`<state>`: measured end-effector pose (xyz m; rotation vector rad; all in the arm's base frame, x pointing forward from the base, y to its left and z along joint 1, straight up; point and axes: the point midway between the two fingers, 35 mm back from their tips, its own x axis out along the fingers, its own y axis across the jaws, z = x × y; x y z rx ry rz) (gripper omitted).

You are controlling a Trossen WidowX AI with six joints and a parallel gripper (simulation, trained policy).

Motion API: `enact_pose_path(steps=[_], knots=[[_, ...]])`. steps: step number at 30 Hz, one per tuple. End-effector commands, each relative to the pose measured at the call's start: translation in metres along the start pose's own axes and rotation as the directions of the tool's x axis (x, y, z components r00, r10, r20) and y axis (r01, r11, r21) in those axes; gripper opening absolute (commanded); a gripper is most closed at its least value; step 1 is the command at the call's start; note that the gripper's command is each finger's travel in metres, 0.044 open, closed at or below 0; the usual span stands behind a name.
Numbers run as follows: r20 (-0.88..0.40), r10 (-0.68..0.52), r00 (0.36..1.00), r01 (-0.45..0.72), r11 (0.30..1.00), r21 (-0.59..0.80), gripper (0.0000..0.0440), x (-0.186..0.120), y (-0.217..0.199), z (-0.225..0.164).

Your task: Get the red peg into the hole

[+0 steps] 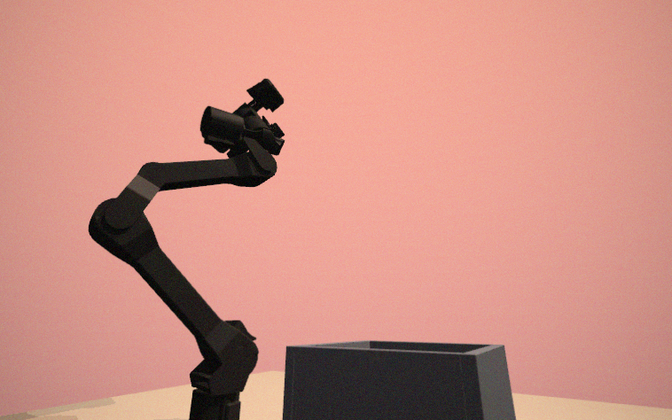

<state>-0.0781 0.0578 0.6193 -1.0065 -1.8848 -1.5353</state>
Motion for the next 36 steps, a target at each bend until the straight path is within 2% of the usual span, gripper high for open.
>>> enact_pose_path(steps=[1,3,9,17,26,36], knots=[[0.012,0.019,1.000,-0.019,0.999,0.027,0.0422,0.000,0.004,0.003],[0.036,0.049,0.998,-0.052,0.995,0.083,0.0440,-0.001,0.010,0.008],[0.111,0.139,0.984,-0.162,0.956,0.244,0.0440,-0.003,0.029,0.022],[0.208,0.269,0.940,-0.334,0.843,0.422,0.0440,-0.011,0.056,0.041],[0.309,0.419,0.854,-0.519,0.639,0.567,0.0440,-0.028,0.089,0.061],[0.400,0.578,0.711,-0.658,0.347,0.668,0.0440,-0.059,0.126,0.080]])
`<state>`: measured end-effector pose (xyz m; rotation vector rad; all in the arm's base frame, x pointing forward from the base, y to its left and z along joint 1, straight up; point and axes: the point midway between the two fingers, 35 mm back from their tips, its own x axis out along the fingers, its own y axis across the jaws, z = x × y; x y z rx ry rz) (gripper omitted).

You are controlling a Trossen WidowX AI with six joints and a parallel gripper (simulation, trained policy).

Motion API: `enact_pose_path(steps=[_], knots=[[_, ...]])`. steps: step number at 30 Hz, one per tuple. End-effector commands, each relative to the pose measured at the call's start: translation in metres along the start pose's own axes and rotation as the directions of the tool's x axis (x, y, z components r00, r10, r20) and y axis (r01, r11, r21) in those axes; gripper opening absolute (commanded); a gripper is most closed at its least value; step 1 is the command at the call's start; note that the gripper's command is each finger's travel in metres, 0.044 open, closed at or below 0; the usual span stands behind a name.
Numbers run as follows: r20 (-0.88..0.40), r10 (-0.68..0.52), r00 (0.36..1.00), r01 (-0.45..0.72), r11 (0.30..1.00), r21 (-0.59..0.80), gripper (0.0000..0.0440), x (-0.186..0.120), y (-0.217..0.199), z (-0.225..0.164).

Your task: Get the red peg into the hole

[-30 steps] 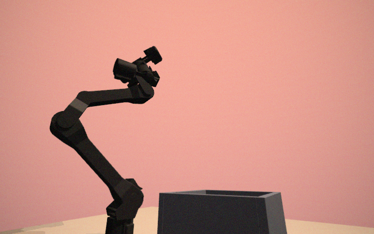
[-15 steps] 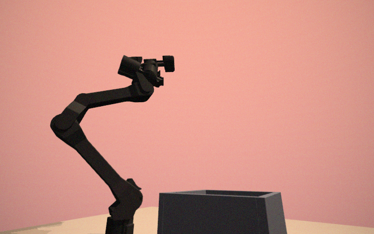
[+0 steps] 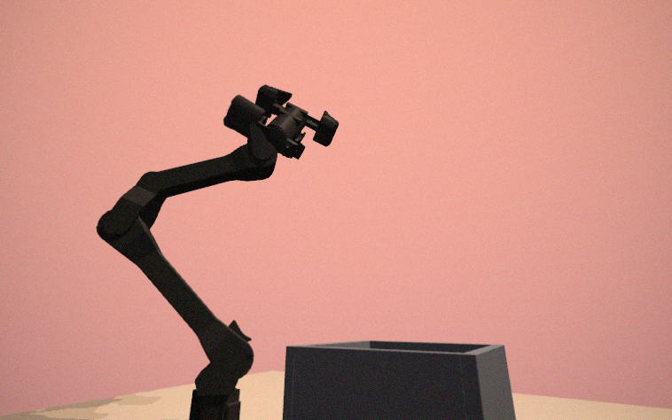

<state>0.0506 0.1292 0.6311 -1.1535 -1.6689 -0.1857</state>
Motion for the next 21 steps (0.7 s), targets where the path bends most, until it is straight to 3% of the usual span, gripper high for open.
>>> enact_pose_path(steps=[1,10,21], knots=[[-0.030,0.067,0.997,-0.065,0.995,0.080,0.0440,0.001,0.017,-0.008],[-0.114,0.257,0.960,-0.210,0.924,0.319,0.0440,-0.006,0.061,-0.029],[-0.212,0.469,0.857,-0.268,0.758,0.595,0.0440,-0.027,0.112,-0.058]])
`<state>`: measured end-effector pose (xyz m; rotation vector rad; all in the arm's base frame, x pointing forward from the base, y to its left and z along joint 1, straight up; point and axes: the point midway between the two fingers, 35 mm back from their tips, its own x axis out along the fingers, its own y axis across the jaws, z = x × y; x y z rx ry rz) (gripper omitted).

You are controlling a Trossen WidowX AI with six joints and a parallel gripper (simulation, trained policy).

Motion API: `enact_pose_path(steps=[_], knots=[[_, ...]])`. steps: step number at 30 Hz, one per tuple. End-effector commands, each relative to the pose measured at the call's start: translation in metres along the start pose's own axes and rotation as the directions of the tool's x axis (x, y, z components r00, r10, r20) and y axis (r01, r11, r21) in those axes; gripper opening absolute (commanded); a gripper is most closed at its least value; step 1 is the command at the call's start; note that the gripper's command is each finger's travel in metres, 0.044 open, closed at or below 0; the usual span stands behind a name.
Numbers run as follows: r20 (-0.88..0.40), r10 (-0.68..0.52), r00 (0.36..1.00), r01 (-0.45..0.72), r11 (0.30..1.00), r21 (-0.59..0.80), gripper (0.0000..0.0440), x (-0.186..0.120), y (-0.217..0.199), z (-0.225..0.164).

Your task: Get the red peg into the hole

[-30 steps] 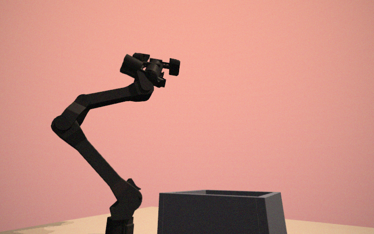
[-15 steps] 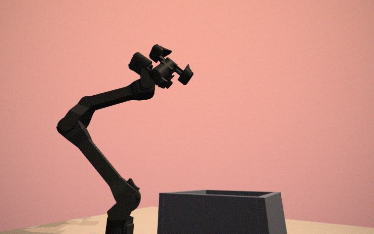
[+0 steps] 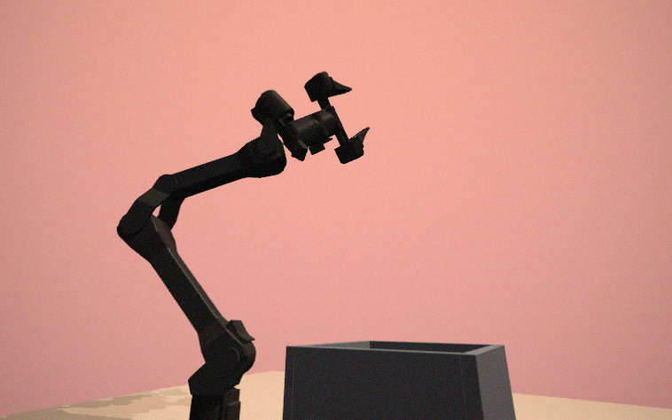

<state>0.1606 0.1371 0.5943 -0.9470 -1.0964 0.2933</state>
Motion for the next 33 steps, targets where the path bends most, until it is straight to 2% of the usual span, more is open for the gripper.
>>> enact_pose_path(steps=[1,8,16,24,33], knots=[[-0.060,0.038,0.997,-0.033,0.996,0.081,0.0440,0.002,0.009,-0.016],[-0.191,0.130,0.973,-0.075,0.960,0.270,0.0440,-0.001,0.030,-0.052],[-0.327,0.235,0.915,-0.057,0.879,0.473,0.0440,-0.012,0.054,-0.090],[-0.441,0.341,0.830,0.025,0.767,0.641,0.0440,-0.031,0.079,-0.125],[-0.529,0.464,0.710,0.173,0.614,0.770,0.0440,-0.060,0.110,-0.155]])
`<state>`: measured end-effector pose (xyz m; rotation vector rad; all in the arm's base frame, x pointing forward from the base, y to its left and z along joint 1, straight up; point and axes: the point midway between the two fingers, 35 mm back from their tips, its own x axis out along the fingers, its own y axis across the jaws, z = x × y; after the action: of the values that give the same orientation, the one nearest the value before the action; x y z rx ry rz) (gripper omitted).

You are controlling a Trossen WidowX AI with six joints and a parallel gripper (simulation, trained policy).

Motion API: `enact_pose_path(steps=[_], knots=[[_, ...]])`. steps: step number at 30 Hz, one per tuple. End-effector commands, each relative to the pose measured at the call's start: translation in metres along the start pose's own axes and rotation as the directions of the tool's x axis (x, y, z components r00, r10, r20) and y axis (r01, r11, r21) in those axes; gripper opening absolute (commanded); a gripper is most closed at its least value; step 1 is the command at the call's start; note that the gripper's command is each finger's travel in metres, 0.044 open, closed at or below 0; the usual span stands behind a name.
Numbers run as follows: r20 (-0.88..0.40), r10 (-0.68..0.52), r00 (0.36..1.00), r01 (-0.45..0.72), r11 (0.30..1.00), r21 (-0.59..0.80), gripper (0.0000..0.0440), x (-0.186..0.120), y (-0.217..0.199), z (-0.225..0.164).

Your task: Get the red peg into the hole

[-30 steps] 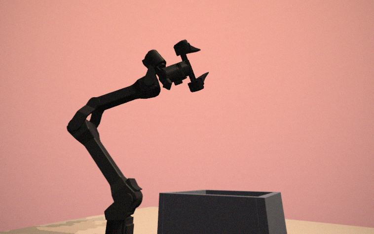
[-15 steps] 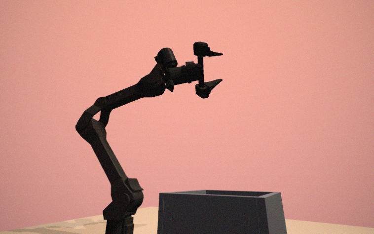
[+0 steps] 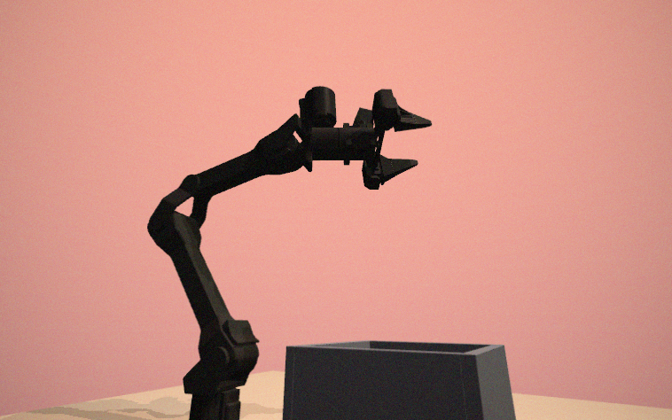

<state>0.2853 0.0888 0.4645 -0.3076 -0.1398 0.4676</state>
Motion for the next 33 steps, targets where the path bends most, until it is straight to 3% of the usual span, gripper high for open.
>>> enact_pose_path(steps=[1,16,33], knots=[[-0.068,0.006,0.998,0.000,0.996,0.086,0.0440,0.003,-0.001,-0.019],[-0.367,0.076,0.927,0.113,0.877,0.467,0.0440,-0.005,0.006,-0.101],[-0.619,0.245,0.746,0.397,0.583,0.709,0.0440,-0.033,0.034,-0.174]])
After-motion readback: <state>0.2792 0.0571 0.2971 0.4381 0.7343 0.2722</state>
